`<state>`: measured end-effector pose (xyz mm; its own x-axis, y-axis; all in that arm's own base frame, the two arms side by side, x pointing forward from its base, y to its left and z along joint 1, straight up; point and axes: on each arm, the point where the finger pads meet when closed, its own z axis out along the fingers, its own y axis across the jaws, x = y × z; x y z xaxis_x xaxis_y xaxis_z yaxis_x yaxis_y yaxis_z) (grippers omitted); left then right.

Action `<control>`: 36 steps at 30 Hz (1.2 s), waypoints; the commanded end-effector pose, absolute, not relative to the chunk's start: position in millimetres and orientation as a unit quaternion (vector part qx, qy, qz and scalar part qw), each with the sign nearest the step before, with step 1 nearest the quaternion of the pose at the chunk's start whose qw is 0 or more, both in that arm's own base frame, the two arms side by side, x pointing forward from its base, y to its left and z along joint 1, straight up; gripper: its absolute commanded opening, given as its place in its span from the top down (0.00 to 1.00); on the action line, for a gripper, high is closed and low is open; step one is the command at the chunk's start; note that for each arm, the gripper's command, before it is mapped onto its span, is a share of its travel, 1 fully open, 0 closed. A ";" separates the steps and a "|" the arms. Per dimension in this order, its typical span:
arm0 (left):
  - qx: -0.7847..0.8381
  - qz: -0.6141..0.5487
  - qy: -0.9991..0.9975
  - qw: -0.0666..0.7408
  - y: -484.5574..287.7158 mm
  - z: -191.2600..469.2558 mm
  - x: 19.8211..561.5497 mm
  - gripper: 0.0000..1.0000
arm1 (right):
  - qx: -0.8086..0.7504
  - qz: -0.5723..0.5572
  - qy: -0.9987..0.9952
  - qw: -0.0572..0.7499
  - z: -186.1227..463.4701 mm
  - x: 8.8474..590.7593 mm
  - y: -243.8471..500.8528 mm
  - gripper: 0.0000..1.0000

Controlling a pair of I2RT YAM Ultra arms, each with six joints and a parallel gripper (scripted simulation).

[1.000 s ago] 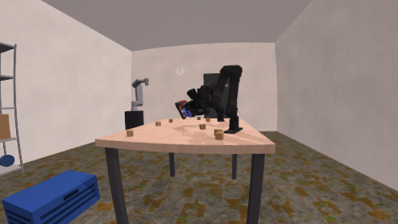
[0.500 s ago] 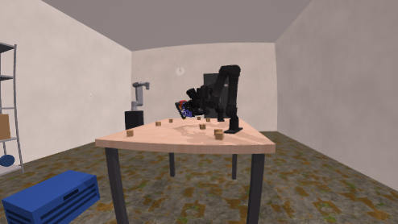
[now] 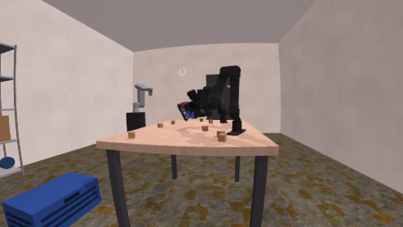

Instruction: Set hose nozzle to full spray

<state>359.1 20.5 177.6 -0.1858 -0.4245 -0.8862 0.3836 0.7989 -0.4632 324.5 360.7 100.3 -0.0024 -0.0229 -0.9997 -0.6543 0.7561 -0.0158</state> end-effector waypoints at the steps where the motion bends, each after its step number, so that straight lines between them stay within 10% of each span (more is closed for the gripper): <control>1: -0.010 -0.306 0.699 0.647 20.9 183.8 371.7 0.13 | -0.220 0.276 0.612 0.708 154.5 326.3 367.6 0.65; 25: 0.002 -0.295 0.684 0.667 11.8 200.5 395.9 0.13 | -0.220 0.276 0.612 0.708 154.5 326.3 367.6 0.65; 26: -0.001 -0.293 0.684 0.668 14.6 200.6 396.1 1.00 | -0.220 0.276 0.612 0.708 154.5 326.3 367.6 0.65; 36: -0.001 -0.293 0.685 0.667 14.8 200.8 396.6 1.00 | -0.219 0.274 0.612 0.709 154.5 326.8 367.1 0.65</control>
<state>390.8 9.6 180.7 -0.1729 -0.4200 -0.8909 0.3737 0.8089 -0.4539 324.4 360.8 101.4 -0.0011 -0.0180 -0.9998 -0.6551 0.7555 -0.0129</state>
